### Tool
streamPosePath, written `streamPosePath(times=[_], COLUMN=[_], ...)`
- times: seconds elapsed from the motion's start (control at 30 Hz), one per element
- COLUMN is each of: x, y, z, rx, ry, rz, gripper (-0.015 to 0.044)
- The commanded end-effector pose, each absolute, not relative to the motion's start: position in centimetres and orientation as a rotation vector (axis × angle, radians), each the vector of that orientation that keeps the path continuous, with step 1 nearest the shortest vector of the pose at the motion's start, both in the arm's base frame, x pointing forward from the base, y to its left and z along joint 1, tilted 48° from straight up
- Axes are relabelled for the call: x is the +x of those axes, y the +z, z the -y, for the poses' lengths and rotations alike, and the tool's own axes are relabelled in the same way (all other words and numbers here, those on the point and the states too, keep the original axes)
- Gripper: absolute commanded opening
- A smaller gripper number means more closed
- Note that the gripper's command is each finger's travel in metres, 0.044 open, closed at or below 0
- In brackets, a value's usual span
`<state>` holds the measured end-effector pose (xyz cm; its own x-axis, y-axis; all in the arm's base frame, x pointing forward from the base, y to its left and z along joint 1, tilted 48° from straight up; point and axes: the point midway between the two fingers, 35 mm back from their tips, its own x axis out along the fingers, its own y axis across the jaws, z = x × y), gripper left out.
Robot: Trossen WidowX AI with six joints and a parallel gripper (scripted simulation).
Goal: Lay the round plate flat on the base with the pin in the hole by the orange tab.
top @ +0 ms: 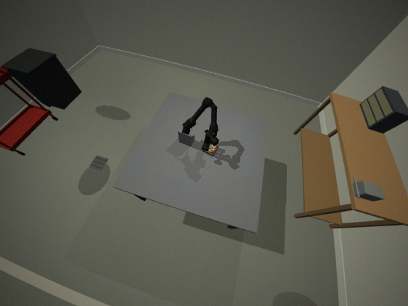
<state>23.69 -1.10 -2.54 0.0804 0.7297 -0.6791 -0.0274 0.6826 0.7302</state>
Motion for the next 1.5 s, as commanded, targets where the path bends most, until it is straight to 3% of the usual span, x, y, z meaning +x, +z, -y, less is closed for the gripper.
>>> streamPosePath(times=[0.0,0.37,1.47], x=[24.0,24.3,27.0], y=[-2.7,-5.7,-6.8], z=[0.8,-2.5,-1.4], rx=[0.628,0.630,0.629], ry=[0.644,0.646,0.646], rz=[-1.382,-1.381,-1.379], gripper=[0.0000,0.0000,0.0000])
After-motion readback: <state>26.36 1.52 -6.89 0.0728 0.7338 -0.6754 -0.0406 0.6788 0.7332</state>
